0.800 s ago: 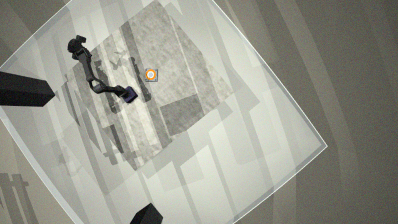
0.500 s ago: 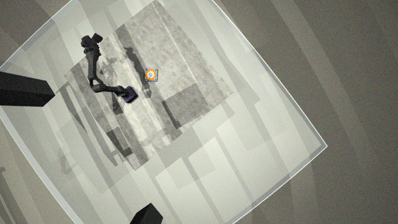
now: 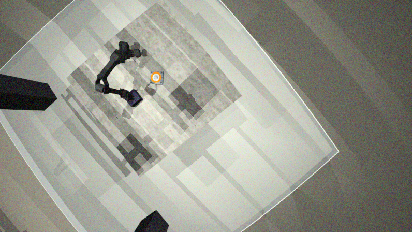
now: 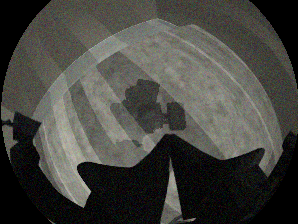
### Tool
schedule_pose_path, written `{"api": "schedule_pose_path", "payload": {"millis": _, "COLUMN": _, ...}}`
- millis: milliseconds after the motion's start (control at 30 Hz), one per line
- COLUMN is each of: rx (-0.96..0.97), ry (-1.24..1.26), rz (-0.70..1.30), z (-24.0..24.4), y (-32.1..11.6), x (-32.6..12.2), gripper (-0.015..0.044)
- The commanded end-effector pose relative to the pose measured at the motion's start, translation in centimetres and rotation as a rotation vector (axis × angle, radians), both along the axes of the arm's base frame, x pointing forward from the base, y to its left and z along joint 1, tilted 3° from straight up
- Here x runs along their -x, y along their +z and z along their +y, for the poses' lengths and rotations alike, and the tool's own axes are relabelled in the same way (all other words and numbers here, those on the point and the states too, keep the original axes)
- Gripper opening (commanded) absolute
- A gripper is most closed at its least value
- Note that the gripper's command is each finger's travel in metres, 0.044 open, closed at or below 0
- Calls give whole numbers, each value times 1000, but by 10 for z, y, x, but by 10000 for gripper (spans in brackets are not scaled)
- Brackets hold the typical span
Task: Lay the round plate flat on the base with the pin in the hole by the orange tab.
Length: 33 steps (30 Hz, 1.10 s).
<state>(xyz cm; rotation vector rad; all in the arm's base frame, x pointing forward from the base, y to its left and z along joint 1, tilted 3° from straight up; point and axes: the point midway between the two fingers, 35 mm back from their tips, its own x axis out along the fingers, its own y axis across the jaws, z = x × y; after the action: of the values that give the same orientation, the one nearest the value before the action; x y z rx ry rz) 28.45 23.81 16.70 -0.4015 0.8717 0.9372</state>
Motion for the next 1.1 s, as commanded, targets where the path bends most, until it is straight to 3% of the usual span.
{"api": "schedule_pose_path", "payload": {"millis": 0, "rx": 78, "ry": -176, "rz": 95, "z": -49, "y": -26, "x": -15, "gripper": 0}}
{"api": "schedule_pose_path", "payload": {"millis": 233, "rx": 234, "ry": -607, "rz": 357, "z": -174, "y": -76, "x": -13, "gripper": 0}}
{"api": "schedule_pose_path", "payload": {"millis": 467, "rx": 315, "ry": -884, "rz": 560, "z": -245, "y": -100, "x": 20, "gripper": 0}}
{"api": "schedule_pose_path", "payload": {"millis": 1067, "rx": 317, "ry": -892, "rz": 568, "z": -240, "y": -149, "x": 22, "gripper": 0}}
